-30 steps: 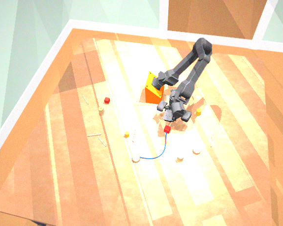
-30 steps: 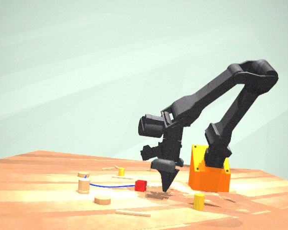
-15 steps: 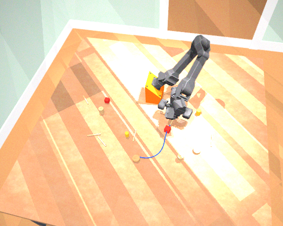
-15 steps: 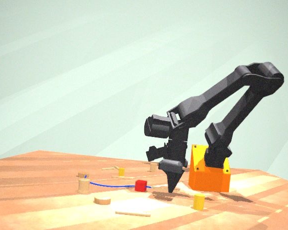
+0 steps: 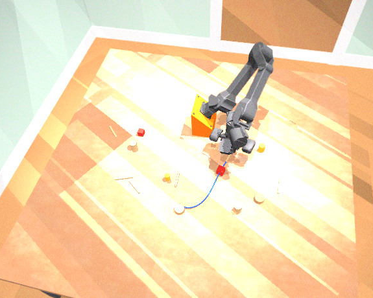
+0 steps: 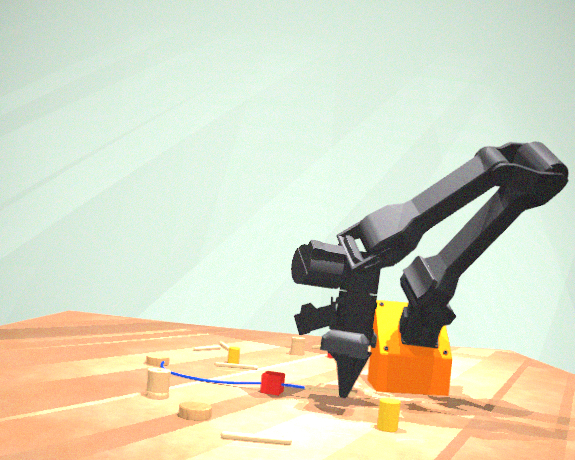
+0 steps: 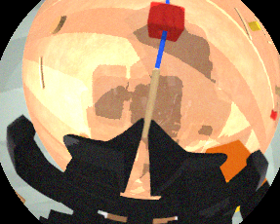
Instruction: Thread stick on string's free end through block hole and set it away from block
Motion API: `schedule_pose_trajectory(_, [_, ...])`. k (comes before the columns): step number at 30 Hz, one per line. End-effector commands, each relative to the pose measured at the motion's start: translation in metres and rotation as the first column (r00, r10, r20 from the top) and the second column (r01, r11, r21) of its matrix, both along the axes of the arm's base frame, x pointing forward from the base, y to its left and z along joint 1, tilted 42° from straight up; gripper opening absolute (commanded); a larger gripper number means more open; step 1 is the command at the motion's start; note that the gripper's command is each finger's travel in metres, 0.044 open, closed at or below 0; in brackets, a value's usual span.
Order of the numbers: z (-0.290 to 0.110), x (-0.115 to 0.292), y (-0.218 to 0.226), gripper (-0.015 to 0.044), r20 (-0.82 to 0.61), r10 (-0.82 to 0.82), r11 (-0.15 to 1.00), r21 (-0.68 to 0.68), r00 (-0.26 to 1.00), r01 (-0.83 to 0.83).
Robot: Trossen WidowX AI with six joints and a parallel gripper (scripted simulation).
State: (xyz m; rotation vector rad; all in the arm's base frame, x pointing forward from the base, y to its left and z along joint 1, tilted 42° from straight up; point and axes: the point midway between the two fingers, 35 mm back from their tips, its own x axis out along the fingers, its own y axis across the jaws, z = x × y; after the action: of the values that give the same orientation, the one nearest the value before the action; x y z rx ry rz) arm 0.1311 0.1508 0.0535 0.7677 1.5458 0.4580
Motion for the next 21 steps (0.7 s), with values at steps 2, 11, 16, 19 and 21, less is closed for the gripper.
schedule_pose_trajectory(2, [0.001,-0.003,-0.001,0.0000,-0.003,-0.001,1.000,-0.005,1.000,0.001])
schedule_pose_trajectory(11, [-0.004,-0.014,0.010,0.0000,-0.007,0.007,0.999,-0.042,1.000,-0.007])
schedule_pose_trajectory(16, [-0.005,-0.015,0.010,0.0000,-0.007,0.007,0.999,-0.045,1.000,-0.008])
schedule_pose_trajectory(19, [-0.005,-0.015,0.010,0.0000,-0.007,0.007,0.999,-0.045,1.000,-0.008])
schedule_pose_trajectory(21, [-0.005,-0.015,0.010,0.0000,-0.007,0.007,0.999,-0.045,1.000,-0.008])
